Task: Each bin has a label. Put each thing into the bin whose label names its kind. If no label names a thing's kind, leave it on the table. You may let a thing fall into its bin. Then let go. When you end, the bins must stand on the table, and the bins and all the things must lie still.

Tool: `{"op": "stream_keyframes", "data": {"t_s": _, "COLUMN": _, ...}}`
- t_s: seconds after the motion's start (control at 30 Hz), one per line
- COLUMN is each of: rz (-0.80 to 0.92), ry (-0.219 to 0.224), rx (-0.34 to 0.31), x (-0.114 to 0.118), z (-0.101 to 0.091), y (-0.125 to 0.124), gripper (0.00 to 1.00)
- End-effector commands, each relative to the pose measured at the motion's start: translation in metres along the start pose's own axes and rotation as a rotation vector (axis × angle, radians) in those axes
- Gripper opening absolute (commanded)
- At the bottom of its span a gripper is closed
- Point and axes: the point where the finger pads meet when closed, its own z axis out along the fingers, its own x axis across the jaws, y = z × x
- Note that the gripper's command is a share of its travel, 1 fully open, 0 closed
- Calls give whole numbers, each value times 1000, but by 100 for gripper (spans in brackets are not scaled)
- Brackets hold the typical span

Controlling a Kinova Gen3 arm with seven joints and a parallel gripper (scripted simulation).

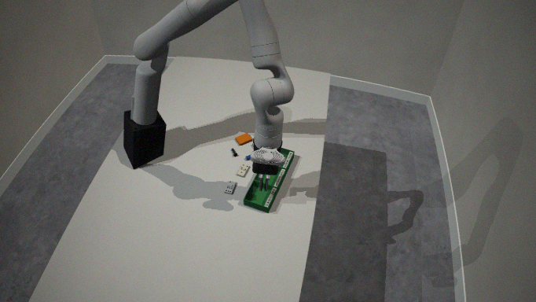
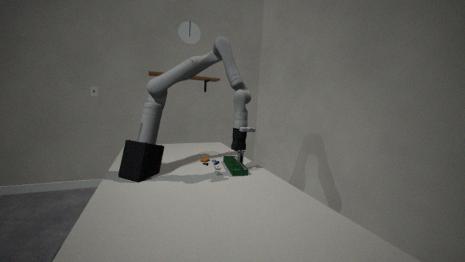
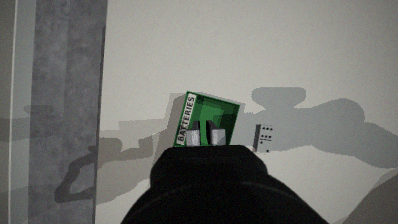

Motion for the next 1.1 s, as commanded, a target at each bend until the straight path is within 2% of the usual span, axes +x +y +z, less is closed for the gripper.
{"op": "stream_keyframes", "data": {"t_s": 0.0, "rz": -154, "ry": -31, "rx": -9, "x": 3, "z": -4, "y": -10, "gripper": 31}}
{"op": "stream_keyframes", "data": {"t_s": 0.37, "rz": -761, "ry": -44, "rx": -1, "x": 3, "z": -4, "y": -10, "gripper": 31}}
{"op": "stream_keyframes", "data": {"t_s": 0.43, "rz": -761, "ry": -44, "rx": -1, "x": 3, "z": -4, "y": -10, "gripper": 31}}
{"op": "stream_keyframes", "data": {"t_s": 0.8, "rz": -1311, "ry": -45, "rx": 11, "x": 3, "z": -4, "y": -10, "gripper": 31}}
{"op": "stream_keyframes", "data": {"t_s": 1.07, "rz": -1316, "ry": -45, "rx": 11, "x": 3, "z": -4, "y": -10, "gripper": 31}}
